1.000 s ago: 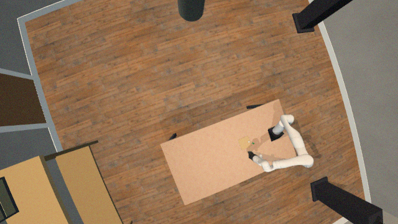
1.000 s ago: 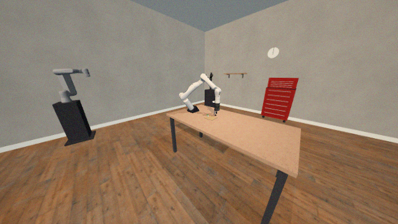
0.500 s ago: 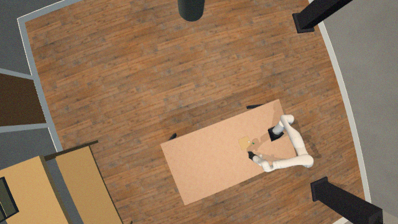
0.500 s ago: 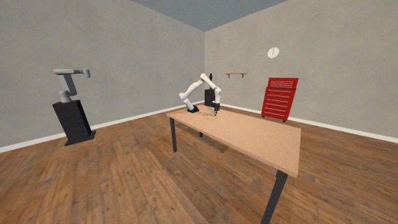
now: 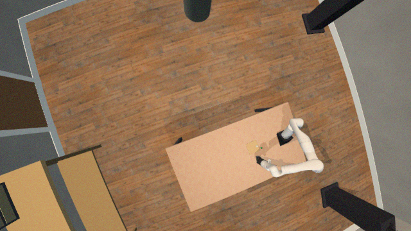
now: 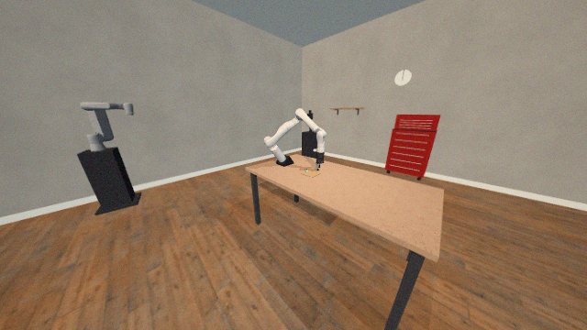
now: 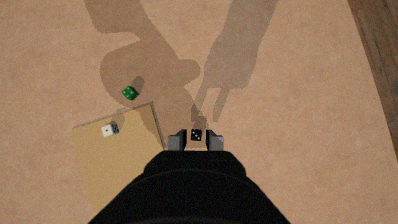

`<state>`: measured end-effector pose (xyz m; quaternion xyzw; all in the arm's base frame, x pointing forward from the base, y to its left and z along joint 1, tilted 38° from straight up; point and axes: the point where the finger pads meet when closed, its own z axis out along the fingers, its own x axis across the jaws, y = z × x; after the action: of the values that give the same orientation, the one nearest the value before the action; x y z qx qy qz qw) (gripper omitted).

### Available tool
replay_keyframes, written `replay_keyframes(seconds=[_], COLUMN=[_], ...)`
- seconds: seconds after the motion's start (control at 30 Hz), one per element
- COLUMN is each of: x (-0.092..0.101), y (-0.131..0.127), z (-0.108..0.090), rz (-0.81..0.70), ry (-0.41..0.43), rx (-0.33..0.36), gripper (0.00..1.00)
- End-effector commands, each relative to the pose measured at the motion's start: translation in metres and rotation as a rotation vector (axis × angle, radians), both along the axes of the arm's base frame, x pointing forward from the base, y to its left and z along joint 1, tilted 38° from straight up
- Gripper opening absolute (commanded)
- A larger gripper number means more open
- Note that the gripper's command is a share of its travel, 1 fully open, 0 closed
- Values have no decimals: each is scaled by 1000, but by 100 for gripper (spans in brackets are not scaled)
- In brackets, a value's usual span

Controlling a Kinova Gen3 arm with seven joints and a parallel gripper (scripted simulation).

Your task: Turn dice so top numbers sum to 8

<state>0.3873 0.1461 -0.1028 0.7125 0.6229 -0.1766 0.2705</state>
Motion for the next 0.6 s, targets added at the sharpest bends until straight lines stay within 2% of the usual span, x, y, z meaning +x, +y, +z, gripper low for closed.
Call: replay_keyframes(seconds=[0.0,0.57], x=[1,2], y=[-5,-13], z=[-4,-15], rz=[5,5], ry=[3,3], rx=[-1,-1], gripper=[64,64])
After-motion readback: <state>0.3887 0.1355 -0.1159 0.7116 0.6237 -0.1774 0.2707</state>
